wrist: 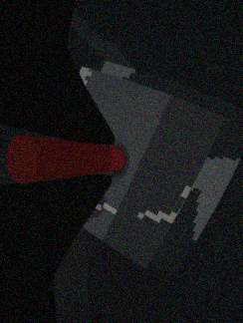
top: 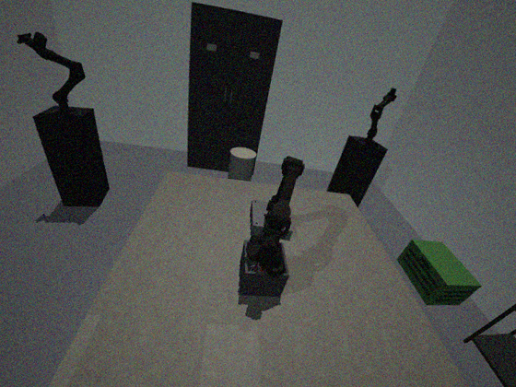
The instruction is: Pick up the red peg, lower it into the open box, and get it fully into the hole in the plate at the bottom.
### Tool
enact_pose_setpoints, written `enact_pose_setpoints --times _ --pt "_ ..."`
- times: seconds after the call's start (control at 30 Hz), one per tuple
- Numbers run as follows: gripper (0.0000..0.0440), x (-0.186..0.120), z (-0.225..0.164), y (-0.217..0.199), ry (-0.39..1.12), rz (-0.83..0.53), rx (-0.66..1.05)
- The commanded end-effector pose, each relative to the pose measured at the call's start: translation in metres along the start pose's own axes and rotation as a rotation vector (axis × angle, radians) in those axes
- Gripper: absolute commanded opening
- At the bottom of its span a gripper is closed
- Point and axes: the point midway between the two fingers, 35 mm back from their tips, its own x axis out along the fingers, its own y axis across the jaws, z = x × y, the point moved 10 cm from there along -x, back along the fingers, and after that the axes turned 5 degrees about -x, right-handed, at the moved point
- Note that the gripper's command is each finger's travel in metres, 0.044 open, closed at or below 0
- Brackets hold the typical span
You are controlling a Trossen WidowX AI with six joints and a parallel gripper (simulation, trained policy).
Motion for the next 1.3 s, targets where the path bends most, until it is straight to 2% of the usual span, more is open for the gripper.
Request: enact_pose_setpoints --times 0.0,0.37,1.27 --pt "0.0119 0.004 0.002 0.003 0.001 -0.013 -0.020" --pt "0.0188 -0.018 0.013 0.004 0.069 0.059 0.005" --pt "0.0252 -0.100 0.050 0.003 0.104 0.368 -0.034"
